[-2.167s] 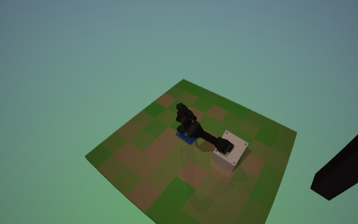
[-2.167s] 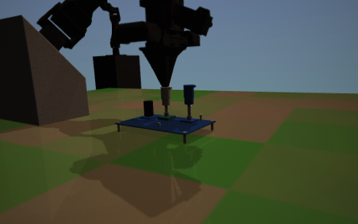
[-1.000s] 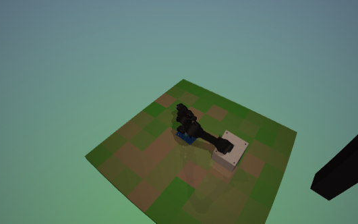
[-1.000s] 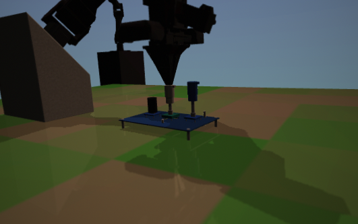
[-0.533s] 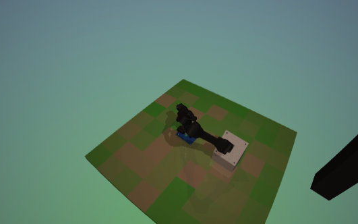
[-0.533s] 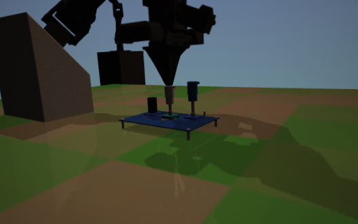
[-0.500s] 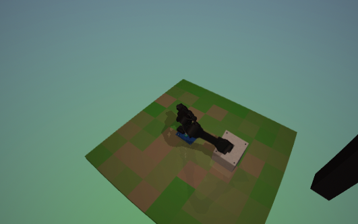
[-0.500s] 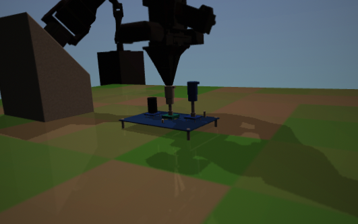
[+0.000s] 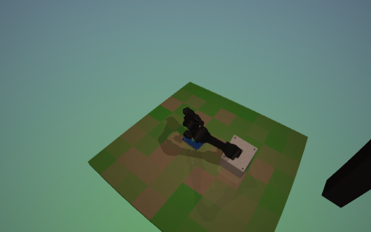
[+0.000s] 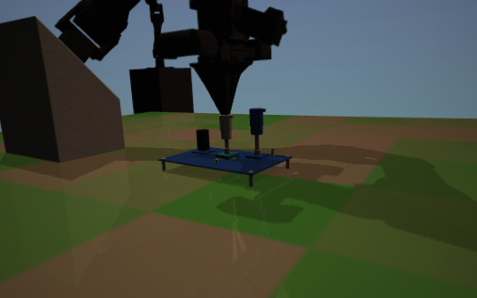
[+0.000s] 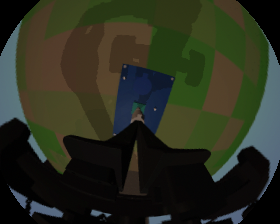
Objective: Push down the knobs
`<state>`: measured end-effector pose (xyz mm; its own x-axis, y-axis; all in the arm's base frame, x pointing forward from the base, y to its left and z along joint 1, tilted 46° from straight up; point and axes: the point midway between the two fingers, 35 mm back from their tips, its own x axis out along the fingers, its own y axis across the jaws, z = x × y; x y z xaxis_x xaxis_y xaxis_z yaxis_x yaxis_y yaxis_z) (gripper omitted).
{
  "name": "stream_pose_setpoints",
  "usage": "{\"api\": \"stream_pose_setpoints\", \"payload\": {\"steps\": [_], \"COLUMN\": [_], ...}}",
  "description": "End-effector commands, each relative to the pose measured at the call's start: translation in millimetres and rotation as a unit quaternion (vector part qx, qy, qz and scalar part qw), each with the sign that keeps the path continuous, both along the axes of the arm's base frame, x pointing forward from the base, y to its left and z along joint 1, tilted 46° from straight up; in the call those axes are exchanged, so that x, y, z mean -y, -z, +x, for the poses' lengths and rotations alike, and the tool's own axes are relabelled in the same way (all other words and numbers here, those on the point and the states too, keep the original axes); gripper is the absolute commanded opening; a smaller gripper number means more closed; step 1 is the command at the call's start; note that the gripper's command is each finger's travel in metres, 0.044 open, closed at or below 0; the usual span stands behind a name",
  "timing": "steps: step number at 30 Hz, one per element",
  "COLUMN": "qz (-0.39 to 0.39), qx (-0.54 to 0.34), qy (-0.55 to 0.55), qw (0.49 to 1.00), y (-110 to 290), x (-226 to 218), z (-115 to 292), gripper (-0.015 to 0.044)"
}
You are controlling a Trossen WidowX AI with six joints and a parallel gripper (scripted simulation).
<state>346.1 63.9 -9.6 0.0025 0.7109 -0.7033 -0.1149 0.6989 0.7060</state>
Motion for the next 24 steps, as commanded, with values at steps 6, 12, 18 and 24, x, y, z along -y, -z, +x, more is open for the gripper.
{"api": "stream_pose_setpoints", "payload": {"steps": [6, 12, 18, 24], "qz": [0.001, 0.001, 0.001, 0.001], "qx": [0.002, 0.002, 0.002, 0.002], "qy": [-0.009, -0.009, -0.009, -0.009], "qw": [1.0, 1.0, 1.0, 1.0], "y": [8.0, 9.0, 9.5, 11.6], "x": [-11.9, -12.9, -13.4, -15.6], "z": [1.2, 1.1, 1.1, 1.1], "gripper": [0.0, 0.0, 0.0, 0.0]}}
